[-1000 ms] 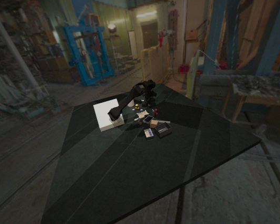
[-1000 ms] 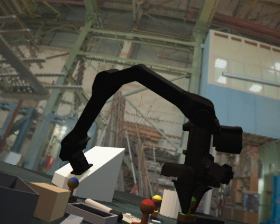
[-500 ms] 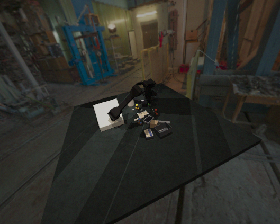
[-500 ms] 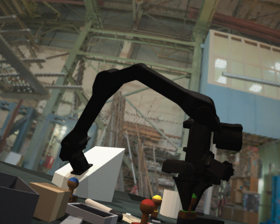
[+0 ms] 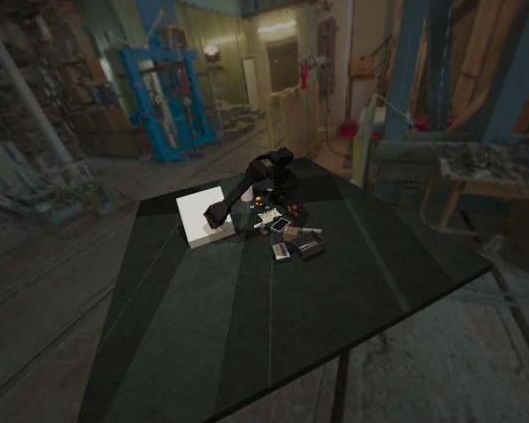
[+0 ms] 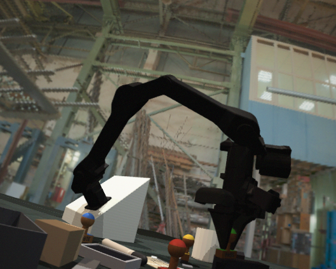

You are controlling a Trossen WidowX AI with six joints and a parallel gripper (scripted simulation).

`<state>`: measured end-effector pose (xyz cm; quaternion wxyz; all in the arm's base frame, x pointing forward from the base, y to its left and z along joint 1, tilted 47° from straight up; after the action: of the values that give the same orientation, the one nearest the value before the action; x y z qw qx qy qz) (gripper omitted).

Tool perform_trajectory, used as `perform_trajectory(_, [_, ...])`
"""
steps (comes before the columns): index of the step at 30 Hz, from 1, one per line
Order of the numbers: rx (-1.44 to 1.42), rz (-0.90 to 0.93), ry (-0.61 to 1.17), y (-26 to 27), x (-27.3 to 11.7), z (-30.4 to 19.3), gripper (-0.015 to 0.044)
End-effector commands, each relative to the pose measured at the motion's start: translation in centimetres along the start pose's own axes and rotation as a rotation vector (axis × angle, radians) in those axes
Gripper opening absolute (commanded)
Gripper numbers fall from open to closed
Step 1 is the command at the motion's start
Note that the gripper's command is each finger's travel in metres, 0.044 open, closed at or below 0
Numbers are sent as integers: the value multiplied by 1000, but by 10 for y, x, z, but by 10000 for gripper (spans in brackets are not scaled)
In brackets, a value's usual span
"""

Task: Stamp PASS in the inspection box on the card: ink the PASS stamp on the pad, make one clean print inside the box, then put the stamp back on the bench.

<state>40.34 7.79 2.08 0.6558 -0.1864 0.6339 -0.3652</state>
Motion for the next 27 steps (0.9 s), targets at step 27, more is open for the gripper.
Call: perform_trajectory(27, [4,5,-3,0,-17,0,0])
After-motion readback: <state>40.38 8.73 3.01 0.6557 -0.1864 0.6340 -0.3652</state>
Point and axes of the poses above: the point midway between the two fingers, 35 mm back from their tips, its own x axis out along the fingers, its own y axis across the jaws, z = x × y, the point moved 9 cm from there along -x, back along the fingers, and after that the axes turned 7 degrees about x, right-handed, at the moved point
